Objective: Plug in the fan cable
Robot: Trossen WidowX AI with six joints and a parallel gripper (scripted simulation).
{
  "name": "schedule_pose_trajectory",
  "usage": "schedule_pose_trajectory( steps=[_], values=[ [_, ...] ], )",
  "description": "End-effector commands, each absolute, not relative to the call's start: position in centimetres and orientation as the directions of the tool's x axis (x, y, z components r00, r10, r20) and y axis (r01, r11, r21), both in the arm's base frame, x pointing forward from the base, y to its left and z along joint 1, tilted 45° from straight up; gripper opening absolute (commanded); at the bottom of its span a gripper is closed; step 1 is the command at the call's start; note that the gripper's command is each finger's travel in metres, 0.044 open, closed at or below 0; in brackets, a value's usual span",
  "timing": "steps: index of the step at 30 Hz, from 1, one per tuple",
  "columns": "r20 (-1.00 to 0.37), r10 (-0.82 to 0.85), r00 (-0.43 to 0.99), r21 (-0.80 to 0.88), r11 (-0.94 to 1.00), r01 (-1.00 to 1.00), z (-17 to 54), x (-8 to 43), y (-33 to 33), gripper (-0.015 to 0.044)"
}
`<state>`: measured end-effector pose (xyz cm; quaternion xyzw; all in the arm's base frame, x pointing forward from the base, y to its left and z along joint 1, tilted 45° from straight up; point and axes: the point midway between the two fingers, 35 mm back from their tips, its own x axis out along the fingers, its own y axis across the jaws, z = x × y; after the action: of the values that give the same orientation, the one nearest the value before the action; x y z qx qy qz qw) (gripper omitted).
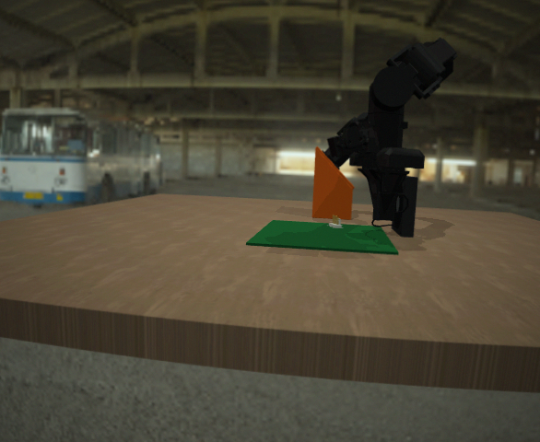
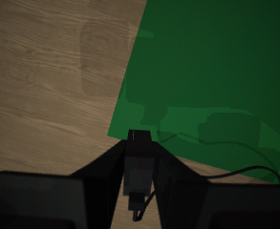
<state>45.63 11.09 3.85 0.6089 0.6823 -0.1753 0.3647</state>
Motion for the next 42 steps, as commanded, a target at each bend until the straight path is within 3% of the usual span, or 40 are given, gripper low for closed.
schedule_pose_trajectory(
  steps=[1,18,30,42],
  values=[
    [-0.707,0.707,-0.001,0.204,0.205,0.957,4.2,45.5,10.9,0.0000],
    [-0.712,0.702,-0.002,0.515,0.525,0.677,2.4,40.3,8.1,0.0000],
    [-0.713,0.701,-0.004,0.662,0.675,0.325,1.0,35.3,6.5,0.0000],
    [-0.712,0.702,-0.007,0.700,0.710,-0.081,-0.4,29.6,5.5,0.0000]
  ],
)
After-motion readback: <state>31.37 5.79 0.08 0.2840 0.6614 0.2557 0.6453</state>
